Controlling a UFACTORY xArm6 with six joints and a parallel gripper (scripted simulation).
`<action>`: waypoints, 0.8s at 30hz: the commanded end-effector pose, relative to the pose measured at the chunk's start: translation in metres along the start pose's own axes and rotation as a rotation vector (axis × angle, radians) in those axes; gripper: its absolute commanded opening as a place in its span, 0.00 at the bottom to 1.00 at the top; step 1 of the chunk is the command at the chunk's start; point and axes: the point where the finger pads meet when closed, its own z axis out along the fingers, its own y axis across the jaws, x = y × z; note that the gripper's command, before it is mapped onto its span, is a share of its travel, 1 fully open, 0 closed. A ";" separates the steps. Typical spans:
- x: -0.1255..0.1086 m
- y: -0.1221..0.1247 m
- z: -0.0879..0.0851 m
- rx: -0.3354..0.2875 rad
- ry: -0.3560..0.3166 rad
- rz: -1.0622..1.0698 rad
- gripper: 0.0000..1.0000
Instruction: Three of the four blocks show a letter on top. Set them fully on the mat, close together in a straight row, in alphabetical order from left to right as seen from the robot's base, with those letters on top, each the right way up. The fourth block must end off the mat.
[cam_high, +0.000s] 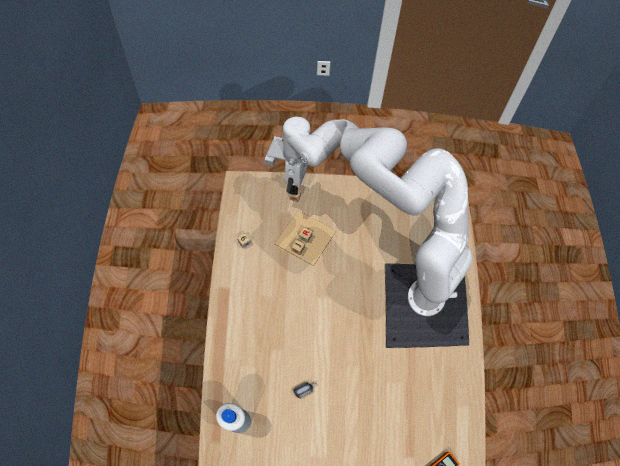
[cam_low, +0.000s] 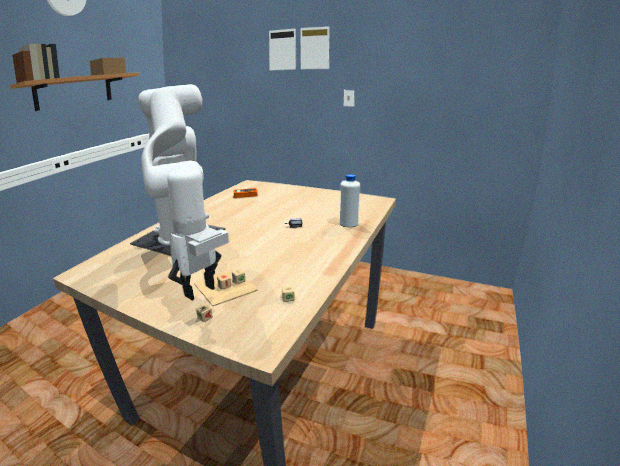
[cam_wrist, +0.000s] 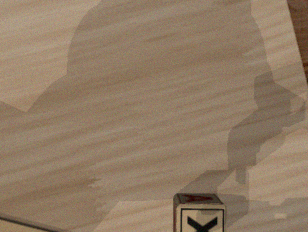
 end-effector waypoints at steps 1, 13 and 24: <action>0.002 0.001 0.005 -0.003 0.006 0.000 0.64; 0.003 0.001 0.020 -0.003 0.006 0.000 0.64; 0.003 0.001 0.029 -0.003 0.006 0.000 0.64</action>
